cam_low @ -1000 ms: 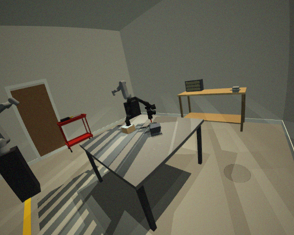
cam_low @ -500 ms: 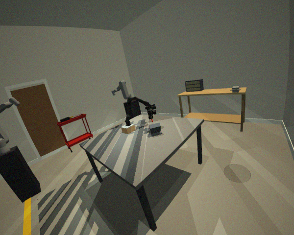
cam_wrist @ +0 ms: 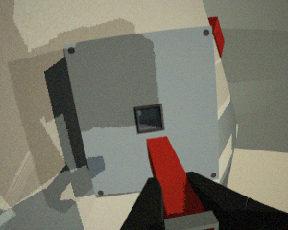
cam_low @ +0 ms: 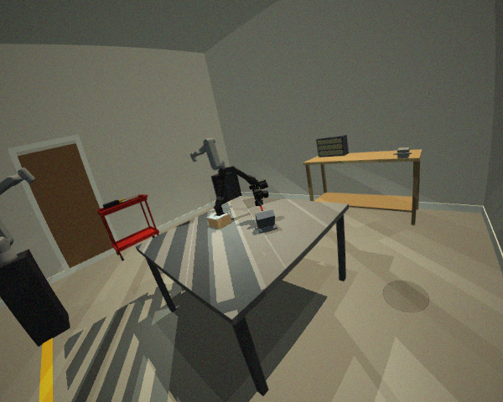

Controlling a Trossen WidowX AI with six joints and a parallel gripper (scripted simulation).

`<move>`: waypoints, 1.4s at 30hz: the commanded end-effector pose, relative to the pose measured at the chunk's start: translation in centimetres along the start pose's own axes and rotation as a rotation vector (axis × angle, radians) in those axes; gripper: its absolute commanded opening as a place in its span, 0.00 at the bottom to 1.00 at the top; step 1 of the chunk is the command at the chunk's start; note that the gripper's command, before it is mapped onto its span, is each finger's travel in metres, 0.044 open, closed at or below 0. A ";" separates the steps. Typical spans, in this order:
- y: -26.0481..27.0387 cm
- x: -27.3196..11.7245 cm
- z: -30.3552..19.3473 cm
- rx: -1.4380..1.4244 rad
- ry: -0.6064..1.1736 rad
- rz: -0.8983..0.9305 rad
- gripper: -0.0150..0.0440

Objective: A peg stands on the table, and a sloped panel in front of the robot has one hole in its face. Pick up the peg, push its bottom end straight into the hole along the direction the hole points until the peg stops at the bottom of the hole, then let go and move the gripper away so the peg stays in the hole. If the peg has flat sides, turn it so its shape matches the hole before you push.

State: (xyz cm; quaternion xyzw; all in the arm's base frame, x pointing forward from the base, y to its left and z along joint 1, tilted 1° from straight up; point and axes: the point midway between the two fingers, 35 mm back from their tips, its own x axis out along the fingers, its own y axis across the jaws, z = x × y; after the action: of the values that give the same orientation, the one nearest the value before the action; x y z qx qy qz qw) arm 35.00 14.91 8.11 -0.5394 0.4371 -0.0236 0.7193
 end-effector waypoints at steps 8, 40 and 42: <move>0.0 1.3 0.1 -0.012 -0.008 -0.015 0.25; 0.0 3.9 0.2 -0.012 -0.010 -0.025 0.25; 0.0 3.9 0.2 -0.012 -0.010 -0.025 0.25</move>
State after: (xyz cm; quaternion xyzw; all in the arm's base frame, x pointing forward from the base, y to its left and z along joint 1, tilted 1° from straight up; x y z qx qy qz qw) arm 37.55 13.04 5.69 -0.5505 0.4266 -0.0263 0.7171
